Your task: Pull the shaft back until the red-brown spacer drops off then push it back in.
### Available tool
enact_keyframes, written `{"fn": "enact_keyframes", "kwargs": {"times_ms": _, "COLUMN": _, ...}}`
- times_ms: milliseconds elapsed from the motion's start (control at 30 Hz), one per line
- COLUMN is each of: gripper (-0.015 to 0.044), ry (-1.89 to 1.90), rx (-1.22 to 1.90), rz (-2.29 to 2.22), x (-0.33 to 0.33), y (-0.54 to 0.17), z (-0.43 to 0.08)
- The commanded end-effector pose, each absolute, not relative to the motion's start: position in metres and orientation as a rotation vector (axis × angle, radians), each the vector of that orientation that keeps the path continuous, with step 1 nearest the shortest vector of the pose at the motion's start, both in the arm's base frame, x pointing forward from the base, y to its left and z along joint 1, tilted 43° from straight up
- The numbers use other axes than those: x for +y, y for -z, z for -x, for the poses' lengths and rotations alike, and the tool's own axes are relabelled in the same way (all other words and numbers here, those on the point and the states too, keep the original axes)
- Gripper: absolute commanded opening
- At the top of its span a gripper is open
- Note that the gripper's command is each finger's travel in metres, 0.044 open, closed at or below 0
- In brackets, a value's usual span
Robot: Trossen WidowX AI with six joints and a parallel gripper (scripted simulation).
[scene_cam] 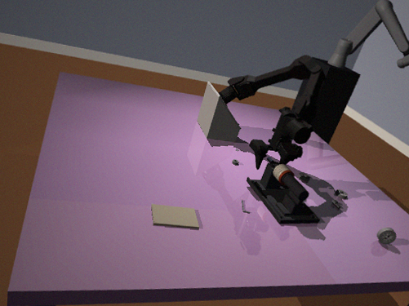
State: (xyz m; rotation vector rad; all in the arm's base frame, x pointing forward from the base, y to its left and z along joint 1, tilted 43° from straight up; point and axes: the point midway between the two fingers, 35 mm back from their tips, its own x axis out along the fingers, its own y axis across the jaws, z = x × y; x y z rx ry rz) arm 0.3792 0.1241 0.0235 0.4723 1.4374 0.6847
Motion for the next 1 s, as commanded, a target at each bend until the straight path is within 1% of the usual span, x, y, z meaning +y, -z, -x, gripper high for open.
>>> {"fn": "enact_keyframes", "kwargs": {"times_ms": 0, "gripper": 0.0387, "ry": -0.685, "rx": 1.437, "rz": -0.472, "x": 0.1241, "y": -0.0236, "z": -0.3792}}
{"fn": "enact_keyframes", "kwargs": {"times_ms": 467, "gripper": 0.0020, "ry": -0.685, "rx": 1.437, "rz": -0.472, "x": 0.1241, "y": -0.0236, "z": -0.3792}}
{"fn": "enact_keyframes", "kwargs": {"times_ms": 567, "gripper": 0.0000, "ry": -0.685, "rx": 1.437, "rz": -0.472, "x": 0.1241, "y": -0.0236, "z": -0.3792}}
{"fn": "enact_keyframes", "kwargs": {"times_ms": 967, "gripper": 0.0000, "ry": -0.685, "rx": 1.439, "rz": -0.479, "x": 0.1235, "y": -0.0229, "z": -0.3729}}
